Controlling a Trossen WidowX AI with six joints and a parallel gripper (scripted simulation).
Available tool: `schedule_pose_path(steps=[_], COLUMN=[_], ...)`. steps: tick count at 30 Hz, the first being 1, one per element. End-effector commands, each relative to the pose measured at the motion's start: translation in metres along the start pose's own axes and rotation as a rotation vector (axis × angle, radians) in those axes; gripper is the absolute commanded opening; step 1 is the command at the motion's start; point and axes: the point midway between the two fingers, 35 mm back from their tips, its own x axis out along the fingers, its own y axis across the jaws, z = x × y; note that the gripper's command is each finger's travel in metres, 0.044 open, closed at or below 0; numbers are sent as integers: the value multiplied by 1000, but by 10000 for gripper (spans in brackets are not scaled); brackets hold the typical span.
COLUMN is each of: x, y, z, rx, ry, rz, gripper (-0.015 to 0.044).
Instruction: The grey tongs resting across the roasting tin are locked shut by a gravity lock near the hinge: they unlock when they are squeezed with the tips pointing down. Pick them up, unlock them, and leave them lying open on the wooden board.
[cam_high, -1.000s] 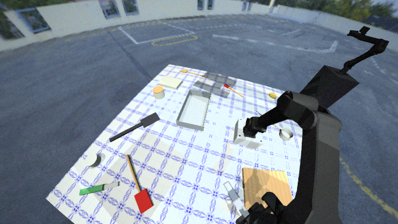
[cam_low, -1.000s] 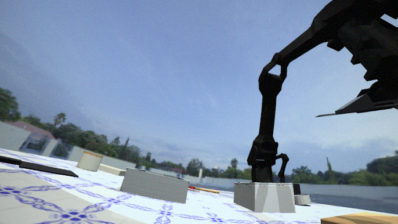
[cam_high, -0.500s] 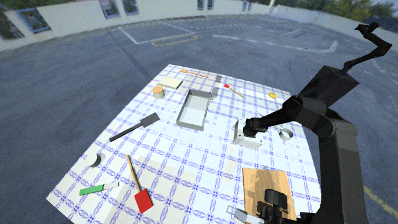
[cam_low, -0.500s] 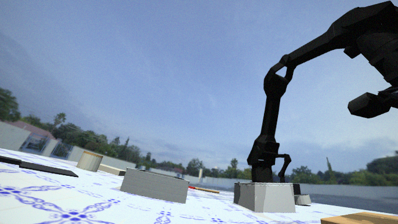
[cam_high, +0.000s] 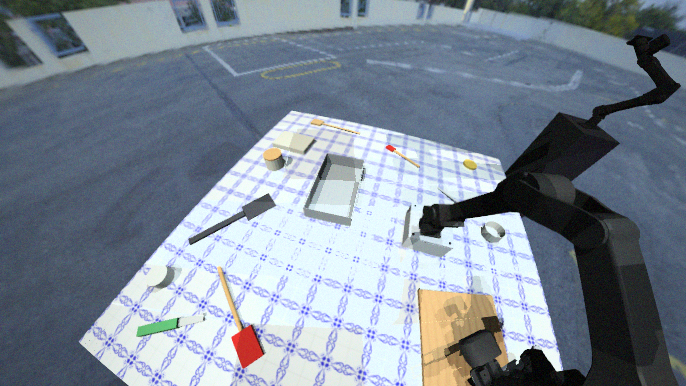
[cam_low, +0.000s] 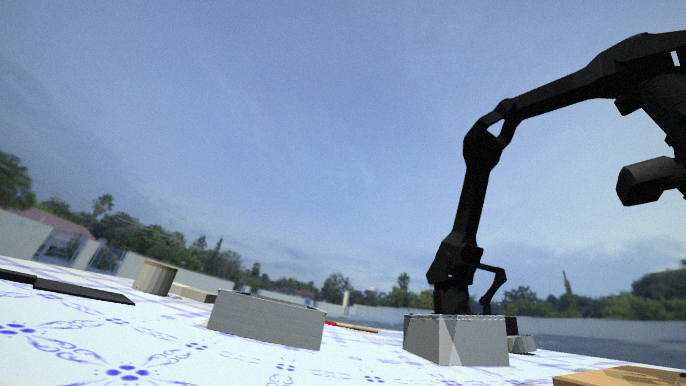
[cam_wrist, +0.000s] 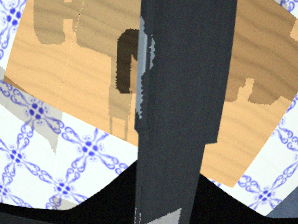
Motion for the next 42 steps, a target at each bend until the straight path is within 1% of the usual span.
schedule_pose_path(steps=[1,12,23,26,42], x=[-2,-1,-1,0,-9], y=[-6,-18,-19,-21,-36], z=[12,49,51,51,56], rx=[-150,-621,-655,-672,-748], ry=[-3,-5,8,60,479], rz=[-6,-7,-10,-21,-132], gripper=[-150,-150,-150,-150,-150])
